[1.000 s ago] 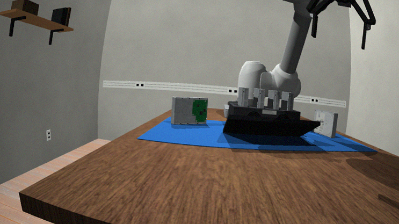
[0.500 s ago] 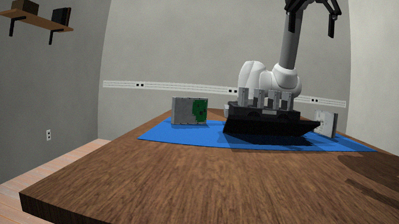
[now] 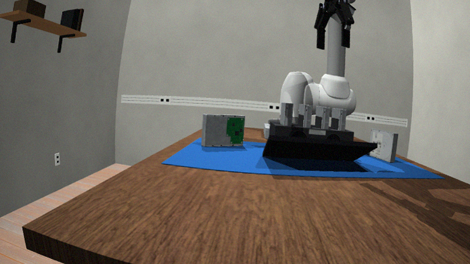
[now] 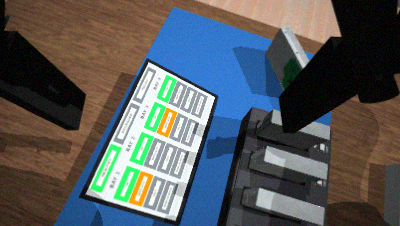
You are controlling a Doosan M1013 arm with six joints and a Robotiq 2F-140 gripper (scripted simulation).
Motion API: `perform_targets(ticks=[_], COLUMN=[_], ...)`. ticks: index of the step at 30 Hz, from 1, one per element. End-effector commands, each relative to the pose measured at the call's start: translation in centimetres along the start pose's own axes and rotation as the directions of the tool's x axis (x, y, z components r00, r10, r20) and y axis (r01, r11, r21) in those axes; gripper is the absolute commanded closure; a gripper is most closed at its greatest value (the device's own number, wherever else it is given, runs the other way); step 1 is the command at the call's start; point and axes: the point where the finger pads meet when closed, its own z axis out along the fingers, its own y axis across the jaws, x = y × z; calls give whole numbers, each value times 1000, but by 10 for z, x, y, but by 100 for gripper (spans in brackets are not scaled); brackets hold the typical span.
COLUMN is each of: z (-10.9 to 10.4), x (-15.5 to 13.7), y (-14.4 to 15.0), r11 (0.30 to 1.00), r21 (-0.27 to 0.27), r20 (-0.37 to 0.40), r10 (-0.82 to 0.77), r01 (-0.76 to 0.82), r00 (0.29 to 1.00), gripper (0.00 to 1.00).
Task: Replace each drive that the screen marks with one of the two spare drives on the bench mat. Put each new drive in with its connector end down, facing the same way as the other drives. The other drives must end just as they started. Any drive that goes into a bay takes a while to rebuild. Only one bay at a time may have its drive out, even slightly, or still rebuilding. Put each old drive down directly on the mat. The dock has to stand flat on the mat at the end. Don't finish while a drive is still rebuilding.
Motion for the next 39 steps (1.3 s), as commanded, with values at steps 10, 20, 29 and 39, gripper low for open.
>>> perform_targets(ticks=[10, 20, 29, 39], z=[51, 52, 52, 52], x=[38, 38, 38, 38], y=[-166, -167, -167, -167], r11=[961, 960, 960, 960], r21=[-57, -57, -57, -57], r20=[-23, -23, -23, -23], r10=[271, 274, 274, 274], r01=[-272, -275, -275, -275], r00=[962, 961, 961, 961], gripper=[0, 90, 90, 90])
